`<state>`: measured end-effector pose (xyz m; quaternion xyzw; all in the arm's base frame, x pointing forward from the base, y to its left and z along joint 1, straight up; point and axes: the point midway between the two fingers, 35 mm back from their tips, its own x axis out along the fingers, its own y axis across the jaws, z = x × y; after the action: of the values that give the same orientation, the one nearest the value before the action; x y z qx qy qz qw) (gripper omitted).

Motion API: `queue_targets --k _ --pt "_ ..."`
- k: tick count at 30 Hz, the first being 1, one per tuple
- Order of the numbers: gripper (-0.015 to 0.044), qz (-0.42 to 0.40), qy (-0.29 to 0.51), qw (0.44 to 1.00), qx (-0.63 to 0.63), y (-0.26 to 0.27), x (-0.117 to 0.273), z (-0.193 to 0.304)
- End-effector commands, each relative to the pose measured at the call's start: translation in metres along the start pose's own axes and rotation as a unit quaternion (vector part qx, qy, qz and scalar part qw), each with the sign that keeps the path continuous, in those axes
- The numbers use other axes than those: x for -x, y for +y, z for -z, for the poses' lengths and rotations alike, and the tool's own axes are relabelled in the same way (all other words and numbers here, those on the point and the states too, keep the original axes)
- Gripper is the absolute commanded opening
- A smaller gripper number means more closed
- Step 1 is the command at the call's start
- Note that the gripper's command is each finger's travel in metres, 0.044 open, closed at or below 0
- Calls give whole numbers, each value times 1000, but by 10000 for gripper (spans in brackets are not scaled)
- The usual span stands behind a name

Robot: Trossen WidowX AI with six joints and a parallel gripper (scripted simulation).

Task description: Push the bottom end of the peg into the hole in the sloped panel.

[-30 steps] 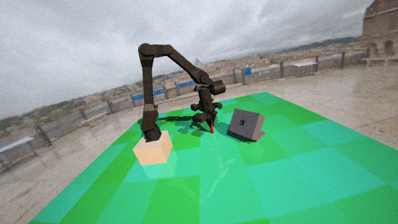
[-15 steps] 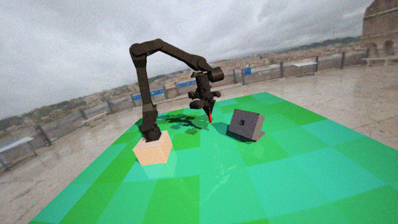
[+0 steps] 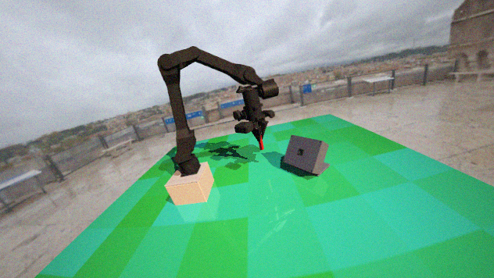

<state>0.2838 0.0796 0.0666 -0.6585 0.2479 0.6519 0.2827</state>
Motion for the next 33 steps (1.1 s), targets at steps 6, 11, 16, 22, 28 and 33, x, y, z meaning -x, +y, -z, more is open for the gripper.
queue_targets --k 6,11,16,22,28,33 --pt "0 22 -10 1000 -8 2 0 7" --pt "0 34 -15 999 -13 4 -1 11" --pt "0 45 -19 999 -19 5 -1 15" --pt "0 59 -24 998 -25 7 -2 20" --pt "0 73 -29 996 -31 9 -2 25" --pt "0 85 -32 995 -36 11 -2 29"
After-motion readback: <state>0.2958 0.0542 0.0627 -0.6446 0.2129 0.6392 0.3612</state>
